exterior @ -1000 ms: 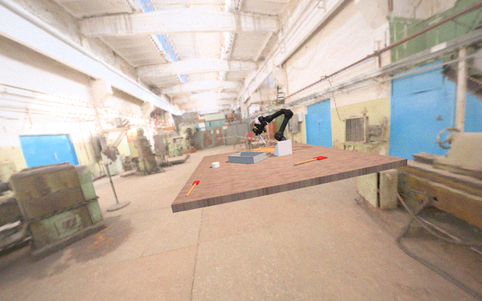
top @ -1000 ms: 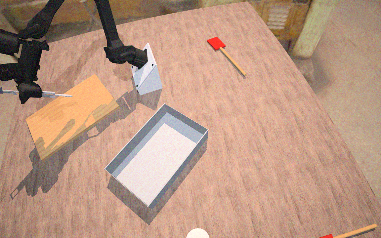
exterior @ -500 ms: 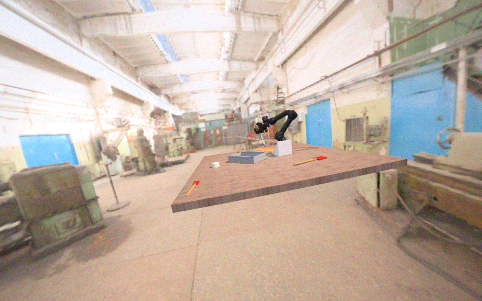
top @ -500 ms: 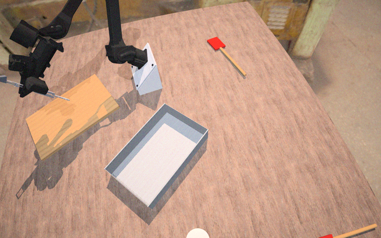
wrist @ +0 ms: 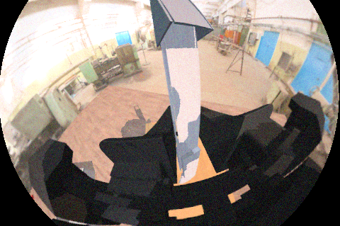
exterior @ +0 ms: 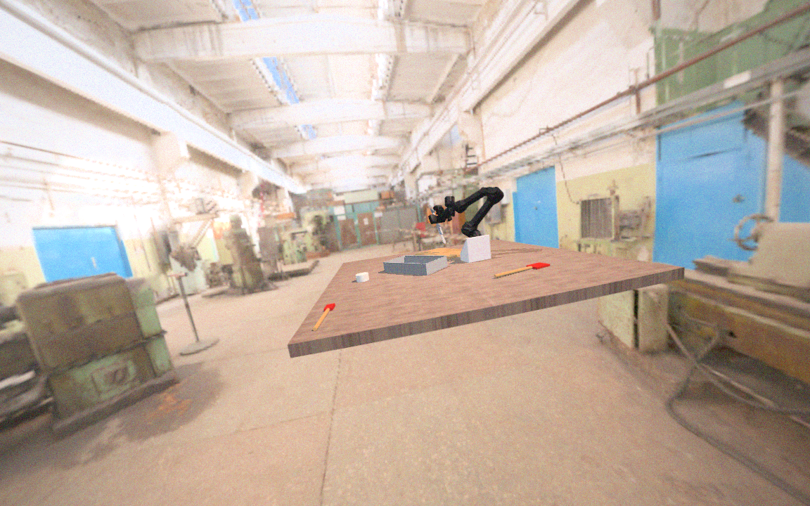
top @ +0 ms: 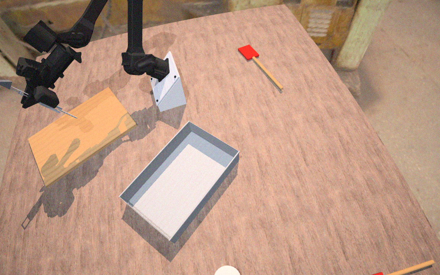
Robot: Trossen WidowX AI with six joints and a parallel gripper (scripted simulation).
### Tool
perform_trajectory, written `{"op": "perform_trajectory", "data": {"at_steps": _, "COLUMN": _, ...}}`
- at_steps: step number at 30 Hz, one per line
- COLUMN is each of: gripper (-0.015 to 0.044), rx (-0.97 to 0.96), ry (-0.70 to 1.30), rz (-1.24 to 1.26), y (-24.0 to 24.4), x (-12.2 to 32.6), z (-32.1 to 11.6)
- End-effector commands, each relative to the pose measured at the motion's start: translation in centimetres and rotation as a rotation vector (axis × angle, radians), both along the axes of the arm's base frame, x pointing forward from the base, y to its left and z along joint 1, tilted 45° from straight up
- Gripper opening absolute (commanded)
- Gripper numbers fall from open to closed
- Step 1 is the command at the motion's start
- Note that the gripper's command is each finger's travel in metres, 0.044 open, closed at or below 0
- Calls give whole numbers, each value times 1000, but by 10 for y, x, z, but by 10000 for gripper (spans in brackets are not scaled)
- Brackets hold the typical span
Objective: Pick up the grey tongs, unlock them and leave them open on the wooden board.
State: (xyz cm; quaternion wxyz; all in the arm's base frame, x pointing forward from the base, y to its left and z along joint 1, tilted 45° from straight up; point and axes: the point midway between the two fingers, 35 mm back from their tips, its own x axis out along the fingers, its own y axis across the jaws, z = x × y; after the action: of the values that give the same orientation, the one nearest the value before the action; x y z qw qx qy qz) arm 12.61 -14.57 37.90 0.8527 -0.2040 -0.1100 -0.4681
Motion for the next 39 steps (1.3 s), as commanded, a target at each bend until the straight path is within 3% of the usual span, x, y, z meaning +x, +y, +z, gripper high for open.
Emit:
{"op": "perform_trajectory", "data": {"at_steps": 1, "gripper": -150, "rx": -16, "ry": -11, "rz": 4, "y": 3, "x": -2, "z": 3}}
{"op": "perform_trajectory", "data": {"at_steps": 29, "gripper": -150, "rx": -15, "ry": -10, "rz": 4, "y": 3, "x": -2, "z": 3}}
{"op": "perform_trajectory", "data": {"at_steps": 39, "gripper": -150, "rx": 77, "ry": 51, "rz": 8, "y": -7, "x": 9, "z": 7}}
